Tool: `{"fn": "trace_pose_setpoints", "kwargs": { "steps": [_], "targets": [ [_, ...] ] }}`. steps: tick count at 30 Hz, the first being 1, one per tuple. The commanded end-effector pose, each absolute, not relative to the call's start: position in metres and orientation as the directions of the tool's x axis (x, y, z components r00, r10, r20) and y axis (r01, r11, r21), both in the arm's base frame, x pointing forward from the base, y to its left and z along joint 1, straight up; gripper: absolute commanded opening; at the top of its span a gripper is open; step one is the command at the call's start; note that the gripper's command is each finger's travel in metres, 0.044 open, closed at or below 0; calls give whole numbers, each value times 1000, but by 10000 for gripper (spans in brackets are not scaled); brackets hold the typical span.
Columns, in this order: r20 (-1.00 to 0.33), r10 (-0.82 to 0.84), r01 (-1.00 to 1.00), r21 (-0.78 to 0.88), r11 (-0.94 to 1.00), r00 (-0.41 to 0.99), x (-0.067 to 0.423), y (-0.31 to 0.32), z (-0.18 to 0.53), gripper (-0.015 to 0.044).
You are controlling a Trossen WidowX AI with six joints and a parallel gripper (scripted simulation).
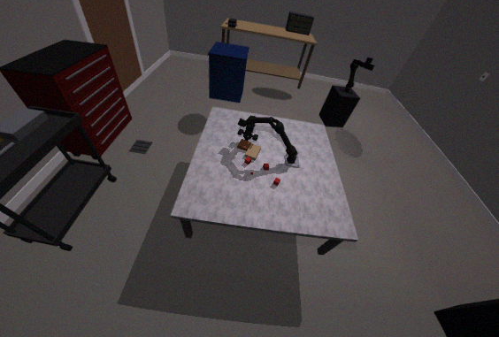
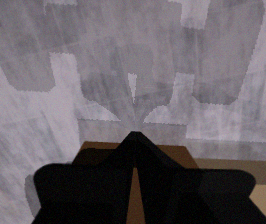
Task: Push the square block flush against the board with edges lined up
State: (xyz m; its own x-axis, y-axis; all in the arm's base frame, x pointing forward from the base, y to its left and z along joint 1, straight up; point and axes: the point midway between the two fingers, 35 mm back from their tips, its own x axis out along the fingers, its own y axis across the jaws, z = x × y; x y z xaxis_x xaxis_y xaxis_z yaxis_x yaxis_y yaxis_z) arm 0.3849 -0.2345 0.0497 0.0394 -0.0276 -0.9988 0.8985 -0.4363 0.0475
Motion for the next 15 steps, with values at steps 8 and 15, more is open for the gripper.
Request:
{"fn": "trace_pose_setpoints", "kwargs": {
  "steps": [8,15],
  "targets": [
    [-999,-19,899,41,-436,36,389,-221,47,0],
    [-999,-18,899,41,-436,36,392,-215,47,0]
  ]
}}
